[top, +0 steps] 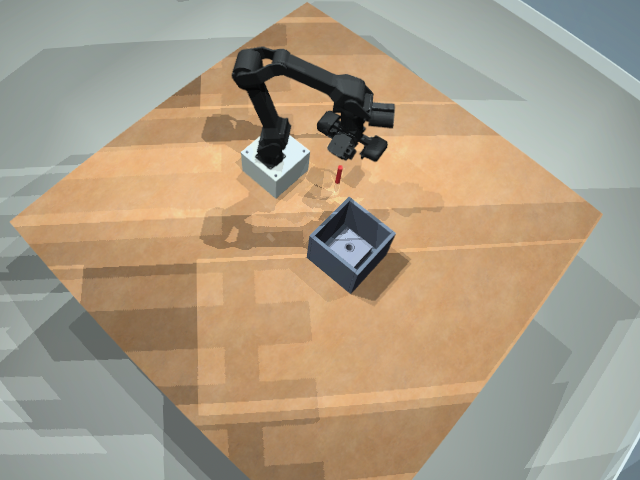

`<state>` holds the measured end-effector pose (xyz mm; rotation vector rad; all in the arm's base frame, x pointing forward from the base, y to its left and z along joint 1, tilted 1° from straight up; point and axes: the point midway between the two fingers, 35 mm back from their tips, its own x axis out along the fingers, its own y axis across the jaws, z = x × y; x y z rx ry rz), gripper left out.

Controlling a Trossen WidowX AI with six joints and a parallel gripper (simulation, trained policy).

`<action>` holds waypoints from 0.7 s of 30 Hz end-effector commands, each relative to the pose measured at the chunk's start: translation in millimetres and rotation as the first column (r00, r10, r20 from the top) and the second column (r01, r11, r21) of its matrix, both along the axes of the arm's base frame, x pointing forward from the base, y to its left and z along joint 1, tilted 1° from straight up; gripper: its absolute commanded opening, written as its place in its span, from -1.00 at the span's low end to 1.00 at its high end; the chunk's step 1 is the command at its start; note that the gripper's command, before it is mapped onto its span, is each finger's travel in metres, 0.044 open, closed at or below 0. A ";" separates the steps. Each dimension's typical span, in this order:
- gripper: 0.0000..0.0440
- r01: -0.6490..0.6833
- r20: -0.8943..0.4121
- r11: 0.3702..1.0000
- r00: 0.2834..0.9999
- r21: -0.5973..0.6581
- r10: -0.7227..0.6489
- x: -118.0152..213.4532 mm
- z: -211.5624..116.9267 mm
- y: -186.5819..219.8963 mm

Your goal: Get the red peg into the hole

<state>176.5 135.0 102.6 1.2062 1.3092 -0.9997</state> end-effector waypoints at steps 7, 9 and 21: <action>0.62 -0.084 -0.126 0.994 0.989 -0.073 0.075 -27.3 -22.4 -6.3; 0.62 -0.100 -0.143 0.991 0.986 -0.086 0.087 -29.5 -27.2 -7.0; 0.60 -0.172 -0.194 0.973 0.971 -0.151 0.142 -31.9 -61.1 -10.0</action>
